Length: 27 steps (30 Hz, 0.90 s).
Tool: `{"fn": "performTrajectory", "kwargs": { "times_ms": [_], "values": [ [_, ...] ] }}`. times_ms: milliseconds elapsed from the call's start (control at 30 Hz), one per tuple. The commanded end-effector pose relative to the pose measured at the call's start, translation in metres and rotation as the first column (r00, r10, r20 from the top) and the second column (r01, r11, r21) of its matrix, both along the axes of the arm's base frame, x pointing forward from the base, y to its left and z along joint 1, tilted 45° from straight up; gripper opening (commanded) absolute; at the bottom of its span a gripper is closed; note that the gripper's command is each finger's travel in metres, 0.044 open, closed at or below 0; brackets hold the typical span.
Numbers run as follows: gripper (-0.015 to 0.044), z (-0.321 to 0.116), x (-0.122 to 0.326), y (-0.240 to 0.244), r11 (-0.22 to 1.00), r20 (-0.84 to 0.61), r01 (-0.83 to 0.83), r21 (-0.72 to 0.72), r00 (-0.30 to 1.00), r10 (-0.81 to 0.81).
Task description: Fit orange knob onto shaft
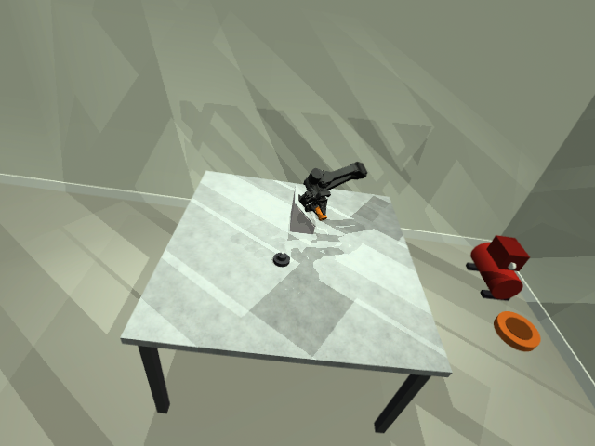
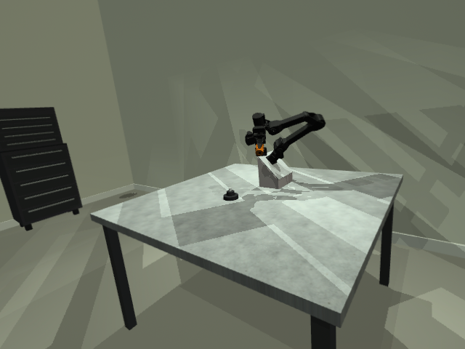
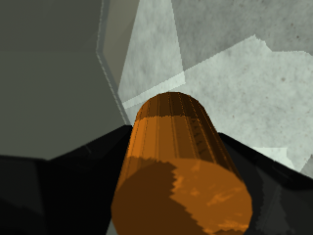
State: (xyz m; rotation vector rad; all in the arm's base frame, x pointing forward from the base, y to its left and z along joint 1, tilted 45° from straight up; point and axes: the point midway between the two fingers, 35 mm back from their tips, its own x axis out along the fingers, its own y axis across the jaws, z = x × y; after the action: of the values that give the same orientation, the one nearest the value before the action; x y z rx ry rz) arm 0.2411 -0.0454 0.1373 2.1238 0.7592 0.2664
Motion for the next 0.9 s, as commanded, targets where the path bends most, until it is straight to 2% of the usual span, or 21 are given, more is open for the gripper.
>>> {"fn": "performTrajectory", "kwargs": {
  "times_ms": [0,867],
  "values": [
    [0.0,0.0,0.0,-0.001,1.0,0.0,0.002,-0.003,1.0,-0.002],
    [0.0,-0.004,0.005,0.01,1.0,-0.023,-0.024,-0.018,0.999,0.023]
  ]
}}
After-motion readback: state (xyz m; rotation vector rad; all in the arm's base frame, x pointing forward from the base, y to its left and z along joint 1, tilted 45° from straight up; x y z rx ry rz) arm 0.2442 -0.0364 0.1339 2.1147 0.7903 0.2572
